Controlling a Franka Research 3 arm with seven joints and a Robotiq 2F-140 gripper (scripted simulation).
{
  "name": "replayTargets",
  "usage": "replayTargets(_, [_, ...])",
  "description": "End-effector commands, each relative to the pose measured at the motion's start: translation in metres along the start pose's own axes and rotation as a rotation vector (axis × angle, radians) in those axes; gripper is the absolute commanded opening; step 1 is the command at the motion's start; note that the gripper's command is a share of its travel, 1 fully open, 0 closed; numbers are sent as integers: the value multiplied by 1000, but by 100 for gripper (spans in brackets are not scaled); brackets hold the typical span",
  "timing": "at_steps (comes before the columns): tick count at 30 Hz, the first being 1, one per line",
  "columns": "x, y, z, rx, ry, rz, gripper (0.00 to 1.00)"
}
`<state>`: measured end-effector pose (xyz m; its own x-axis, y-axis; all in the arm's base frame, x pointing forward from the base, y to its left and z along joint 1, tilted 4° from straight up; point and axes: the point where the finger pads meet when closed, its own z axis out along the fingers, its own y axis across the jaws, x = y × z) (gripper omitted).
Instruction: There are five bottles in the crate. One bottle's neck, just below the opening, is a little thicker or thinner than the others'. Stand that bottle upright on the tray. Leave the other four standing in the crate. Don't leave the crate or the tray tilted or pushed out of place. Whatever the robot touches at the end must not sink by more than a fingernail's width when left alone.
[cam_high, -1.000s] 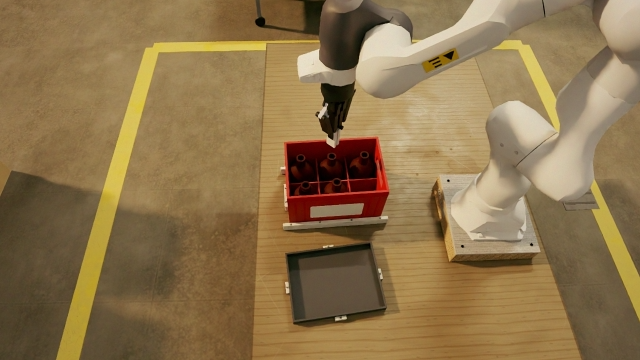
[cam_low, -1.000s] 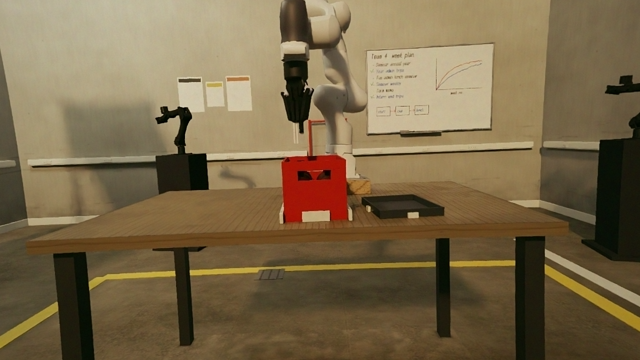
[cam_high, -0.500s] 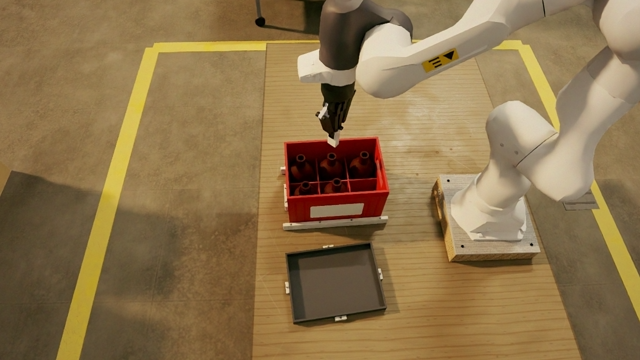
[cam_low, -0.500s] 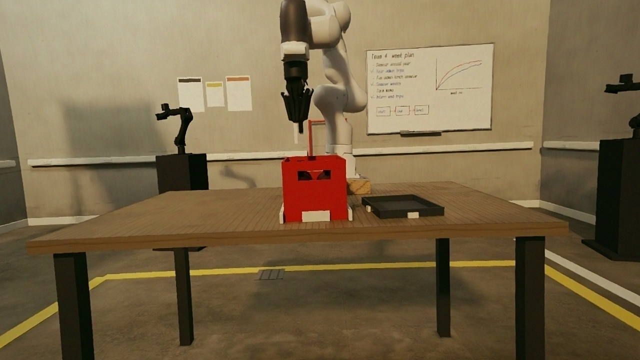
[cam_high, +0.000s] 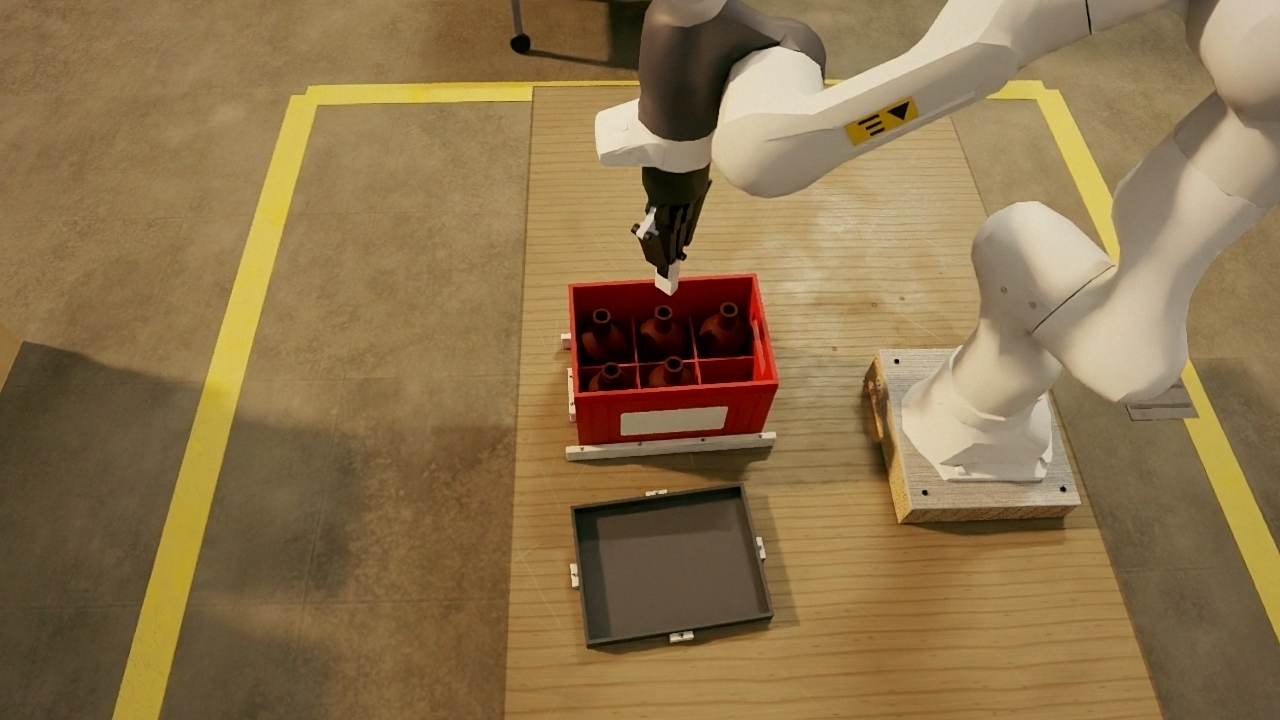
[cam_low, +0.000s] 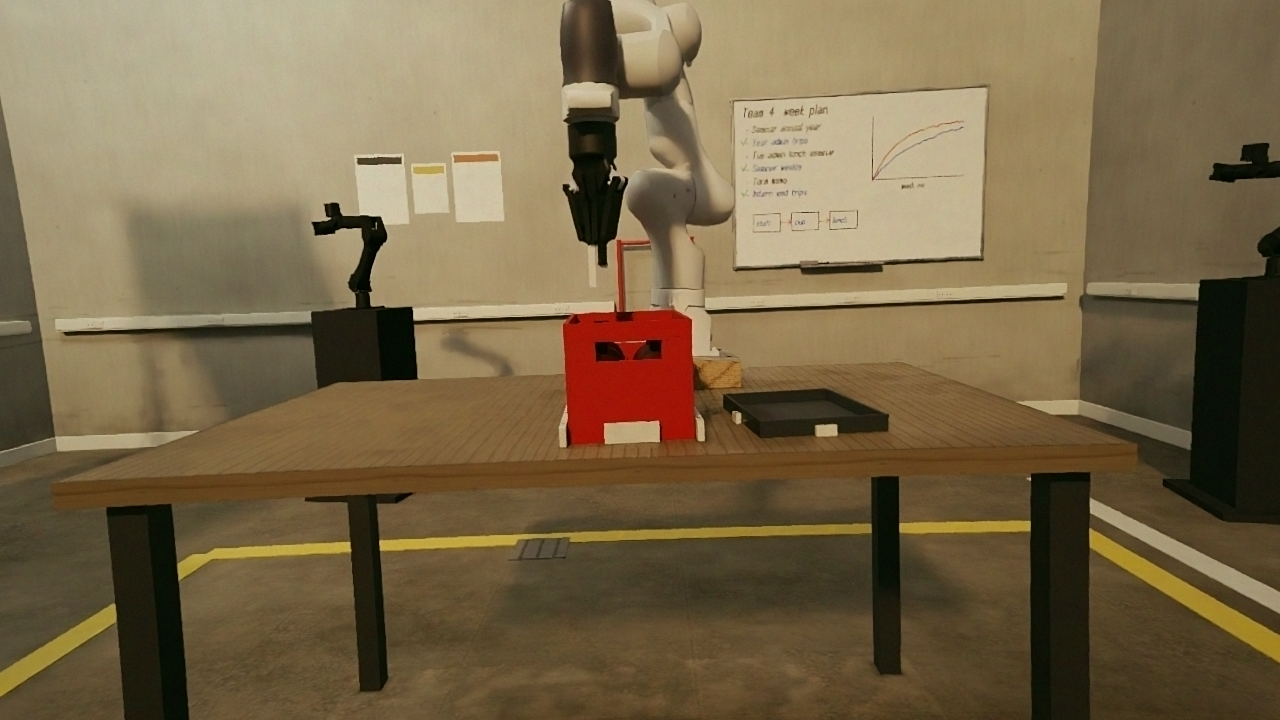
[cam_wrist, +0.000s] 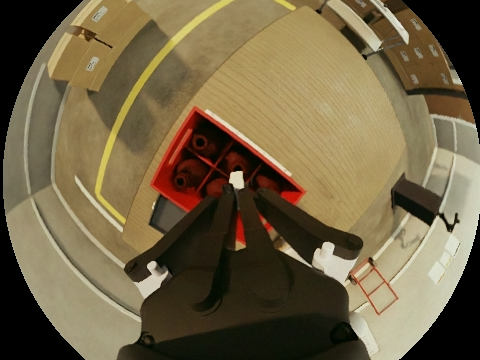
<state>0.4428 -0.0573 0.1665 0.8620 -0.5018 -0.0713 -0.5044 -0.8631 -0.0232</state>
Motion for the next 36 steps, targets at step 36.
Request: replayTargets(36, [-63, -57, -1, 0, 0, 3, 44])
